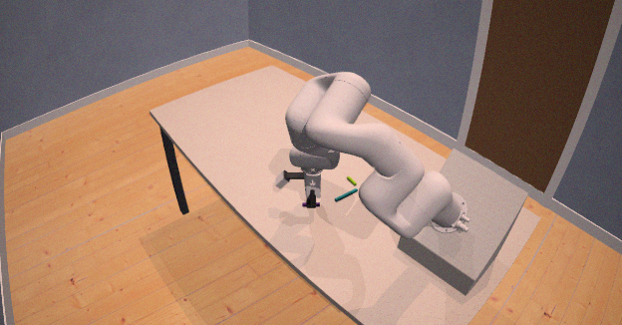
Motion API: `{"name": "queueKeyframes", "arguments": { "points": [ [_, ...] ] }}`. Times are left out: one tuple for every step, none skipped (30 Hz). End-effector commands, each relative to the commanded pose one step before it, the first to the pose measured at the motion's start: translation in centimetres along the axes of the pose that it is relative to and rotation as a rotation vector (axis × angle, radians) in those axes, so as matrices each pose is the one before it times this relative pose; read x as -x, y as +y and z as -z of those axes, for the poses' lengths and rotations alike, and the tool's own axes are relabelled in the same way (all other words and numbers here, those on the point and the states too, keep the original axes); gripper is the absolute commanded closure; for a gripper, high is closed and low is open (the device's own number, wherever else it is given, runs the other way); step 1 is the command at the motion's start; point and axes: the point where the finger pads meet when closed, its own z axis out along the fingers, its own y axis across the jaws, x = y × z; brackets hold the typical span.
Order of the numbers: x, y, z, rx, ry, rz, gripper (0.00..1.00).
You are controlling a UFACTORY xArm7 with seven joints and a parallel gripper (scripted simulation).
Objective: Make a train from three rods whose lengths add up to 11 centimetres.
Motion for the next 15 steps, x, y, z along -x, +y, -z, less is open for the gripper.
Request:
{"name": "queueKeyframes", "arguments": {
  "points": [
    [-0.050, 0.185, 0.515, 0.00429, 0.00176, -0.00057, 0.96],
    [0.000, 0.000, 0.300, 0.00000, 0.00000, 0.00000, 0.96],
    [0.000, 0.000, 0.402, 0.00000, 0.00000, 0.00000, 0.96],
    [0.000, 0.000, 0.499, 0.00000, 0.00000, 0.00000, 0.96],
    [0.000, 0.000, 0.586, 0.00000, 0.00000, 0.00000, 0.96],
    [0.000, 0.000, 0.660, 0.00000, 0.00000, 0.00000, 0.96],
    [0.001, 0.000, 0.716, 0.00000, 0.00000, -0.00001, 0.96],
    [-0.001, 0.000, 0.754, 0.00000, 0.00001, 0.00001, 0.96],
    [0.000, 0.000, 0.771, 0.00000, 0.00000, -0.00001, 0.96],
    [0.000, 0.000, 0.768, 0.00000, 0.00000, 0.00001, 0.96],
    [0.000, 0.000, 0.746, 0.00000, 0.00000, -0.00001, 0.96],
    [0.000, 0.000, 0.000, 0.00000, 0.00000, 0.00000, 0.96],
    [0.000, 0.000, 0.000, 0.00000, 0.00000, 0.00000, 0.96],
    [0.000, 0.000, 0.704, 0.00000, 0.00000, 0.00001, 0.96],
    [0.000, 0.000, 0.644, 0.00000, 0.00000, -0.00001, 0.96]
  ]
}}
